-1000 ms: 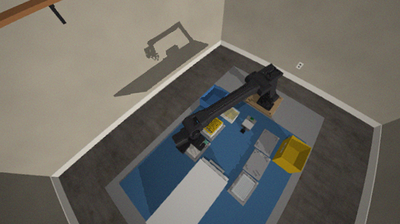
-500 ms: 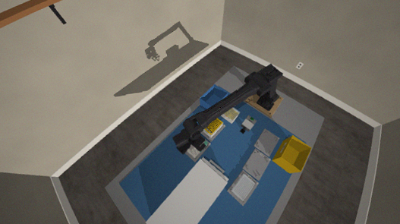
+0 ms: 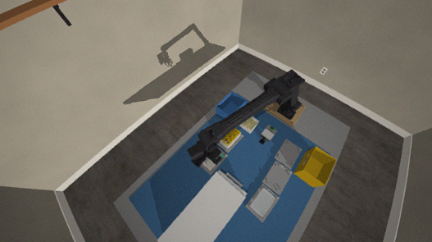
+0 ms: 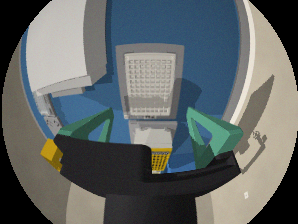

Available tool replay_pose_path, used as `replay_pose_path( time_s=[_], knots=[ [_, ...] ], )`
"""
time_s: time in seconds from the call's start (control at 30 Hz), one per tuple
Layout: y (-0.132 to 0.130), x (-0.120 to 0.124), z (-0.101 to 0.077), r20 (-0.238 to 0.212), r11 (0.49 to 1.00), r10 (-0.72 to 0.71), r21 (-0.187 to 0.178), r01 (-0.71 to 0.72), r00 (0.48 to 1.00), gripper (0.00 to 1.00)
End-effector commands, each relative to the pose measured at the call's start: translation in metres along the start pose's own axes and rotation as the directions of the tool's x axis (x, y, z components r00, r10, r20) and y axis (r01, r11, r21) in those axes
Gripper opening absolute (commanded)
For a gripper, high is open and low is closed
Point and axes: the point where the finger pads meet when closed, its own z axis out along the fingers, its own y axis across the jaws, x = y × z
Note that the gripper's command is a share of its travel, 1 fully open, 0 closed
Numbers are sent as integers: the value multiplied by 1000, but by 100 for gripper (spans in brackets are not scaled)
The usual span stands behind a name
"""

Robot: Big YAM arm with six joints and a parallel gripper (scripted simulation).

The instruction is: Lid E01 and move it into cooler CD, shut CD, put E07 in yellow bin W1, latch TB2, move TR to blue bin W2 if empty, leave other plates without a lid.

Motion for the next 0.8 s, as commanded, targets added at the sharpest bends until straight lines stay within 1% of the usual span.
replay_pose_path(
  time_s=[0.0, 0.2, 0.33, 0.37, 0.43, 0.47, 0.67, 0.77],
  knots=[
    [-1, -5, 7, 10, 1000, 14, 5, -14, 1000, 100],
    [-1, -5, 15, 10, 1000, 14, 5, -14, 1000, 100],
    [-1, -6, 13, 19, 1000, 13, 8, -13, 1000, 100],
    [-4, -16, -8, 63, 1000, 12, 21, -13, 998, 100],
    [-1, -6, 17, 18, 1000, 13, 8, -13, 1000, 100],
    [-1, -5, 23, 10, 1000, 13, 5, -13, 1000, 100],
    [-1, -7, 30, 15, 1000, 12, 6, -12, 1000, 100],
    [0, -5, 35, 10, 1000, 12, 5, -12, 1000, 100]
  ],
)
